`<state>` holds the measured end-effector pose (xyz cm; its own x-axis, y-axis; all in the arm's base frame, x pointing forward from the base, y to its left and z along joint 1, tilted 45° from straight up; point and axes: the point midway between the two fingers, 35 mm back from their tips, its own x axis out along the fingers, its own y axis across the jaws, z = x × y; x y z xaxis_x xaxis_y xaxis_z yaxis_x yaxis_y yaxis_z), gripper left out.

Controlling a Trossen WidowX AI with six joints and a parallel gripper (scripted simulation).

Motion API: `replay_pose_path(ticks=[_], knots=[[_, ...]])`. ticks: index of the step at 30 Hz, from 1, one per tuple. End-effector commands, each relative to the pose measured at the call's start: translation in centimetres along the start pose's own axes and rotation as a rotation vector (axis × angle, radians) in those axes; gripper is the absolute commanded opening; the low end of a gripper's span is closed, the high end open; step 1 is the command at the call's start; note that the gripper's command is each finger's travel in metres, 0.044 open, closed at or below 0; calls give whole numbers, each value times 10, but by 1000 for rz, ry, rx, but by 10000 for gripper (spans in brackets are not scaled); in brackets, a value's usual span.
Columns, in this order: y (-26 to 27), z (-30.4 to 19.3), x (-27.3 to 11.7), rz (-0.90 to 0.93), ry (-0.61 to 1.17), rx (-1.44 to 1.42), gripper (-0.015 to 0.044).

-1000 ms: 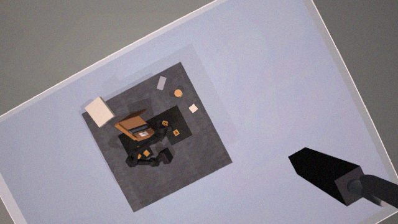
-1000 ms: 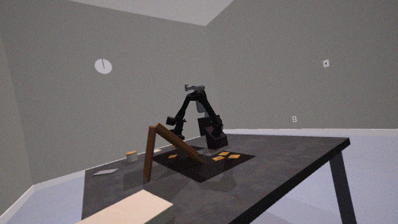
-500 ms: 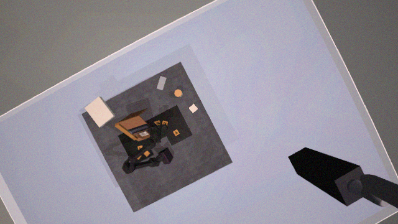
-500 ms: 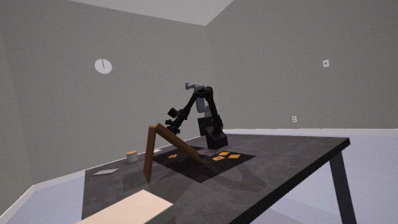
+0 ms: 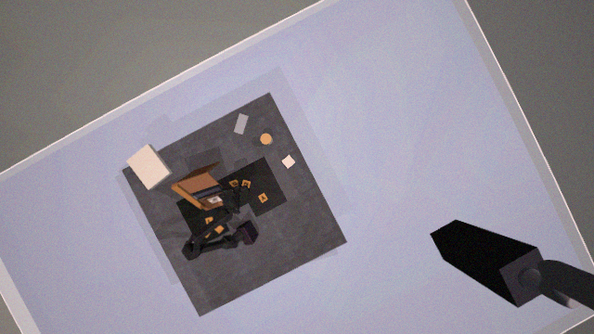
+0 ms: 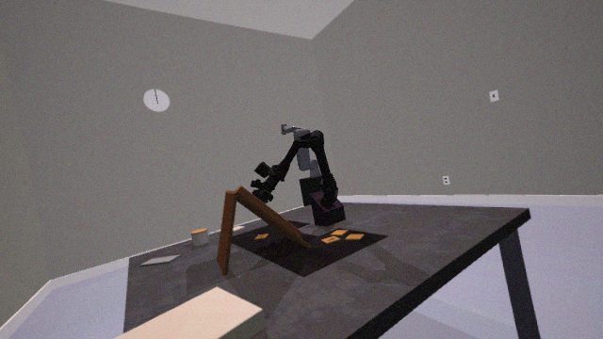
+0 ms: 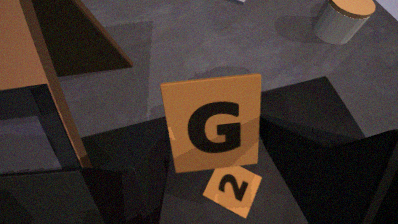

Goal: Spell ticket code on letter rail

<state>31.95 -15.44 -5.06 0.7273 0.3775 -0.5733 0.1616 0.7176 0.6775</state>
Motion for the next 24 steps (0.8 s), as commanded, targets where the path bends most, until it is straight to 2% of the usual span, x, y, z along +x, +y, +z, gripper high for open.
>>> replay_pose_path(ticks=[1, 24], knots=[[1, 2, -1, 3, -6, 0, 0], [6, 1, 0, 3, -5, 1, 0]])
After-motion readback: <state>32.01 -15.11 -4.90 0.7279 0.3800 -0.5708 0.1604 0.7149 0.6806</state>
